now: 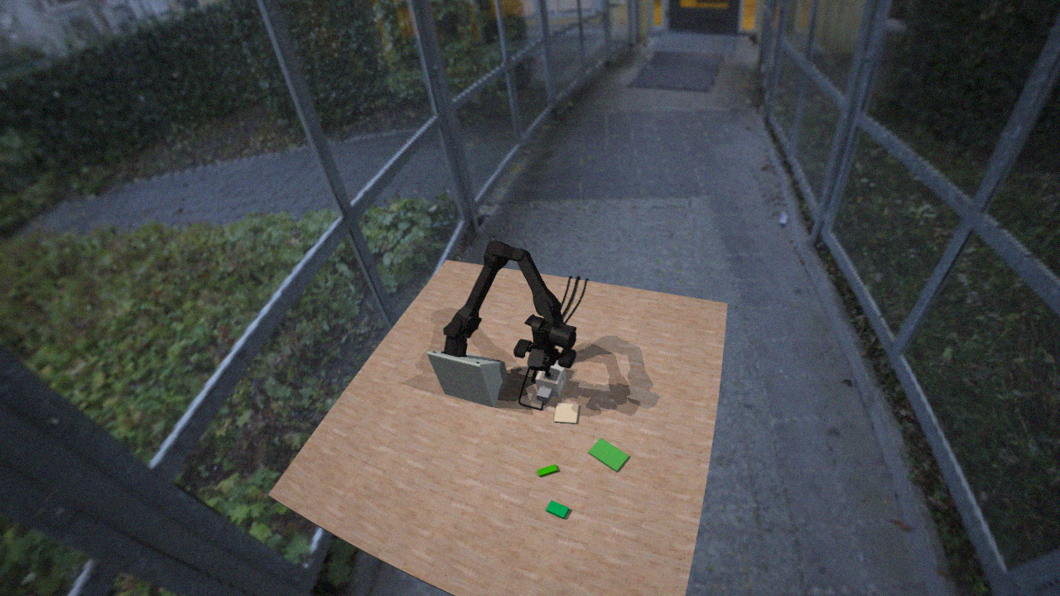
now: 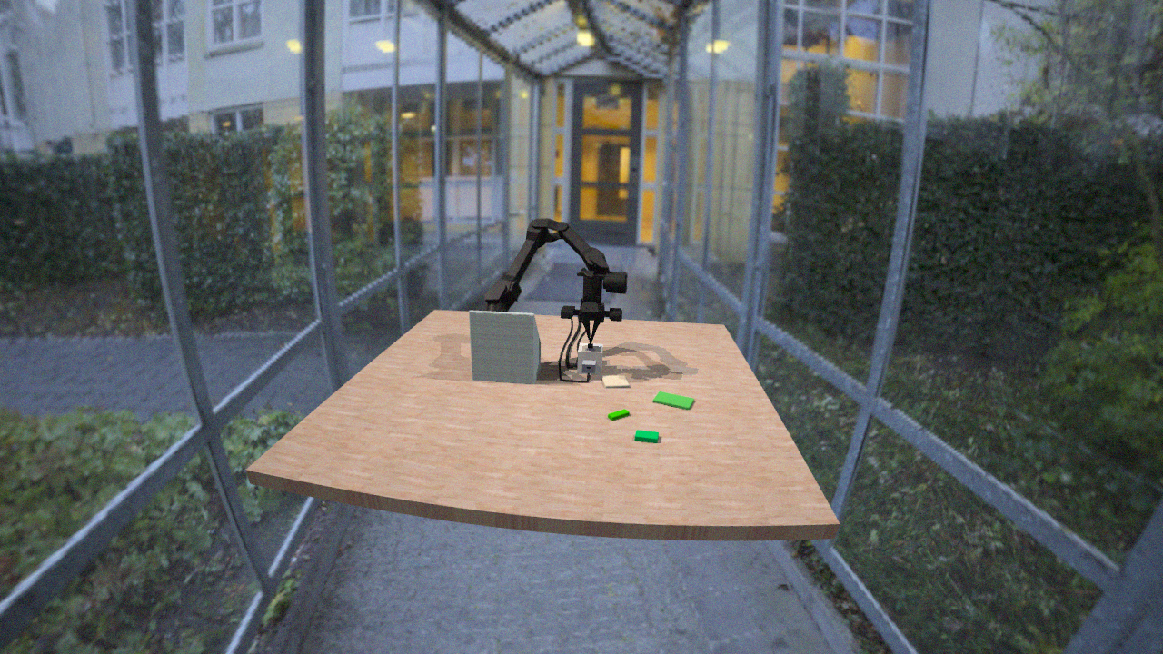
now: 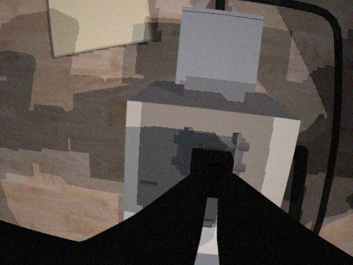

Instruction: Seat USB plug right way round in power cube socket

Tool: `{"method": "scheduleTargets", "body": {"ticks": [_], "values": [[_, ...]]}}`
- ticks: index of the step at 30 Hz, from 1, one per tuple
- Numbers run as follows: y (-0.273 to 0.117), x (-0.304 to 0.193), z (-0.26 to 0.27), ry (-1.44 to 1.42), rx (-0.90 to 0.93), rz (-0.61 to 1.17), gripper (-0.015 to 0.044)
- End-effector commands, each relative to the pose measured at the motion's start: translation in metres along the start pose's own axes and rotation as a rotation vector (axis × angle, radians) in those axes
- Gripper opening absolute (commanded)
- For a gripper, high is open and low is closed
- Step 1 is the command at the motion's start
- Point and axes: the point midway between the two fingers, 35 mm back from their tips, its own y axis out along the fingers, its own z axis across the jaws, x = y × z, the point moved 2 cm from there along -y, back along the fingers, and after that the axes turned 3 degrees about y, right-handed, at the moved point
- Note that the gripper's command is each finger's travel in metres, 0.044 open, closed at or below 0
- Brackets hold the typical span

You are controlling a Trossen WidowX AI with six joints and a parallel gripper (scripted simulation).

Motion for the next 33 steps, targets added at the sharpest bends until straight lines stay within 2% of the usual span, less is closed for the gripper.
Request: {"method": "scheduleTargets", "body": {"ticks": [1,33], "values": [[0.0009,0.0002,0.0,0.003,0.0,0.0,0.0],[0.0048,0.0,0.0,0.003,0.0,0.0,0.0]]}}
